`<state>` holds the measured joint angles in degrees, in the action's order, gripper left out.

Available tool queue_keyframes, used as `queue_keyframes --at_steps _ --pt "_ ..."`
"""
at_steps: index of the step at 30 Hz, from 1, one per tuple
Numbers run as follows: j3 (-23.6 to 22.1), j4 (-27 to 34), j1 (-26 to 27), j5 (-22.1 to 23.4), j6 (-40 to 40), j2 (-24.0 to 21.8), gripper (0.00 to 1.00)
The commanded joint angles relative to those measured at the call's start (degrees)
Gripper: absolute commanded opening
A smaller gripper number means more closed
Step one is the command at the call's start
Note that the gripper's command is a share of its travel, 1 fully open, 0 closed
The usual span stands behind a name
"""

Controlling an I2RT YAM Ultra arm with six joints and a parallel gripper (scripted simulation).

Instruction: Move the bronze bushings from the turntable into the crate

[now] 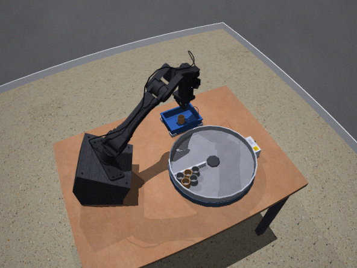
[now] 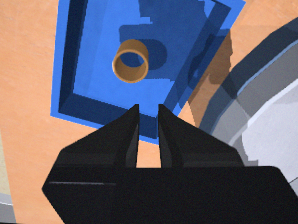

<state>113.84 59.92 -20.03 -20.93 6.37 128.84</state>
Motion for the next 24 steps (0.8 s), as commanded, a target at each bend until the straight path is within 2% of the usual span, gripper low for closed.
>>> queue_keyframes --at_steps 1,24 --pt "2.03 0.33 -1.2 -0.26 0.53 -1.91 0.16" --pt "2.03 0.31 -1.2 -0.26 0.52 -1.91 0.15"
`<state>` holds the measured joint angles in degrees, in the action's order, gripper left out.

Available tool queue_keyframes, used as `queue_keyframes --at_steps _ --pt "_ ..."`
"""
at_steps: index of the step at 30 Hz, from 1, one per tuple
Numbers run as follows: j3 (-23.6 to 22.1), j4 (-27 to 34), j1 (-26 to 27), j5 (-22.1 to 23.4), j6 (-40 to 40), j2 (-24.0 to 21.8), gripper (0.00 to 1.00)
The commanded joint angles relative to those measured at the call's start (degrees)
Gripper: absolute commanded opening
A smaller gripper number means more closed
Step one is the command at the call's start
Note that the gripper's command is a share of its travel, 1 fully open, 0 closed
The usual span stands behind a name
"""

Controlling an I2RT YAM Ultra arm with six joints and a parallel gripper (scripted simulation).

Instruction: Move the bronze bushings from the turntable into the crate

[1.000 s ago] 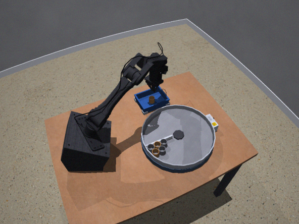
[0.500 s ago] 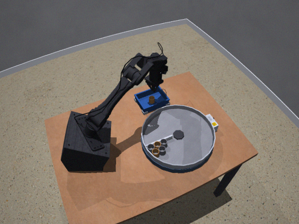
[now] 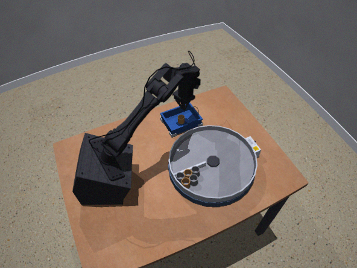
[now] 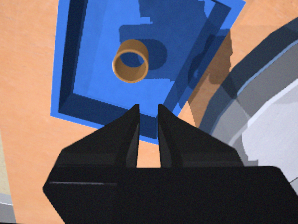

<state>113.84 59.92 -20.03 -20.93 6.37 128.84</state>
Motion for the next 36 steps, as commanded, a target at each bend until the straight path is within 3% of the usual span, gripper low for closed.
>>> queue_keyframes --at_steps 1,4,11,13,21,25,28,30,31,36 --pt "1.98 0.21 -1.19 -0.25 0.49 -1.94 0.15" --pt "1.34 -1.11 -1.04 -0.08 -0.06 -2.39 0.15" --pt "-7.36 -3.68 1.79 0.83 -2.01 -6.26 0.15" --pt "-7.36 -3.68 1.79 0.83 -2.01 -6.26 0.15" --pt "-25.64 -10.96 7.6 2.23 -7.43 -18.12 0.15" --pt "-37.84 -15.34 14.23 3.78 -13.55 -26.99 0.15" --pt "-47.07 -18.5 22.12 5.68 -20.78 -34.47 0.15" --pt "-47.07 -18.5 22.12 5.68 -20.78 -34.47 0.15" --pt "-50.94 -20.9 26.44 7.61 -25.46 -38.38 0.15" --pt "-58.21 -23.8 41.15 12.82 -38.73 -45.25 0.15"
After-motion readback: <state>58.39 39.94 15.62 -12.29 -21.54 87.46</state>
